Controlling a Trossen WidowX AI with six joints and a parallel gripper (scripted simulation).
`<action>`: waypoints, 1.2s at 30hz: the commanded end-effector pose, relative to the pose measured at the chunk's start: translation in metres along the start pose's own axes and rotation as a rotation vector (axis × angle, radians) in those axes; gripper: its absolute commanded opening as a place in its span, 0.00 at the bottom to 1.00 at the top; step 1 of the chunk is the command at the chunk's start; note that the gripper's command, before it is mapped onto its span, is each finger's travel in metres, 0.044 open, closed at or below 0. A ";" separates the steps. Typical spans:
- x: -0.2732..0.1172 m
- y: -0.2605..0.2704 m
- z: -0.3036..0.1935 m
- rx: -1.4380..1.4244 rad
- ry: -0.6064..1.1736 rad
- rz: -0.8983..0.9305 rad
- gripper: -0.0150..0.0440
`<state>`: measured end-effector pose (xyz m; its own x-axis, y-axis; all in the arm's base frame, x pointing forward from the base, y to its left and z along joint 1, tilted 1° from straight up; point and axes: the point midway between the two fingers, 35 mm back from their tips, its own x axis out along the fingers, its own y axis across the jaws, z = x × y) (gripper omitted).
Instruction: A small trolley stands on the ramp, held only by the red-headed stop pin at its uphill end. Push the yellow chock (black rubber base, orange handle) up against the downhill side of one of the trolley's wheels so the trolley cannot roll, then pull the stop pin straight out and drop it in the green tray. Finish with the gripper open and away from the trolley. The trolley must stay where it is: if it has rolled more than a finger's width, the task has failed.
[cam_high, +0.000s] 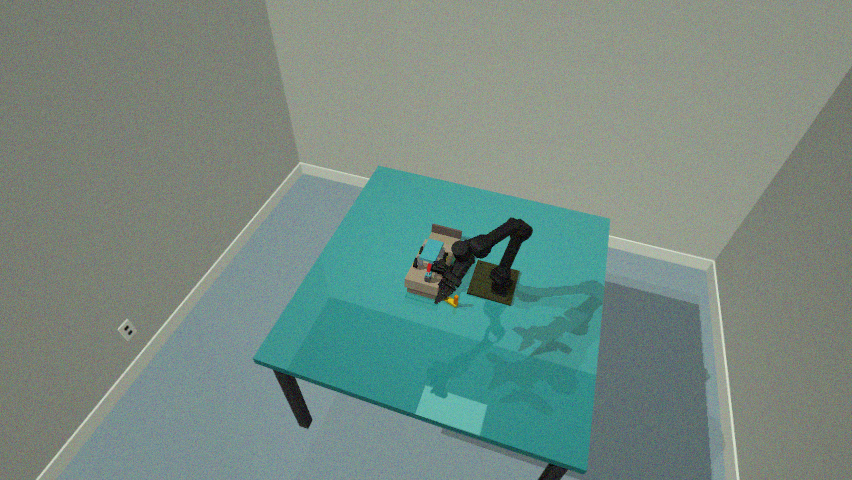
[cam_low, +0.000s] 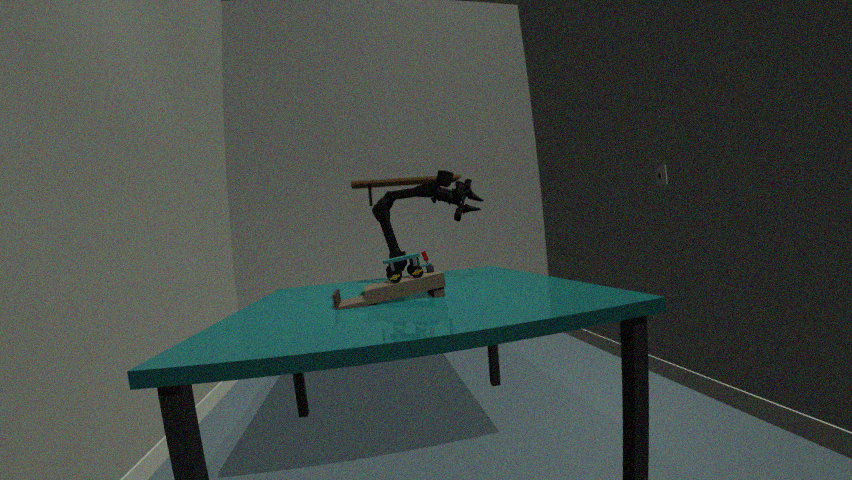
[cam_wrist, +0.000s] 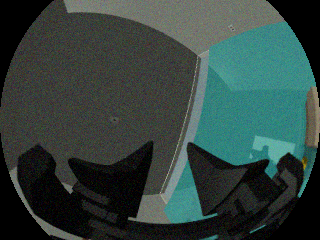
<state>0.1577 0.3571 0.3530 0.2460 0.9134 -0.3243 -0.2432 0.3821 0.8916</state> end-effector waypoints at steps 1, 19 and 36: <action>0.001 -0.048 0.003 0.243 -0.016 -0.175 0.58; -0.073 -0.217 -0.012 1.311 -0.464 -0.882 0.58; -0.126 -0.260 -0.033 1.670 -0.828 -1.130 0.58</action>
<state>0.1600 0.1492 0.1554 0.0139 0.0393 -0.9991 0.9594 -0.2822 0.0022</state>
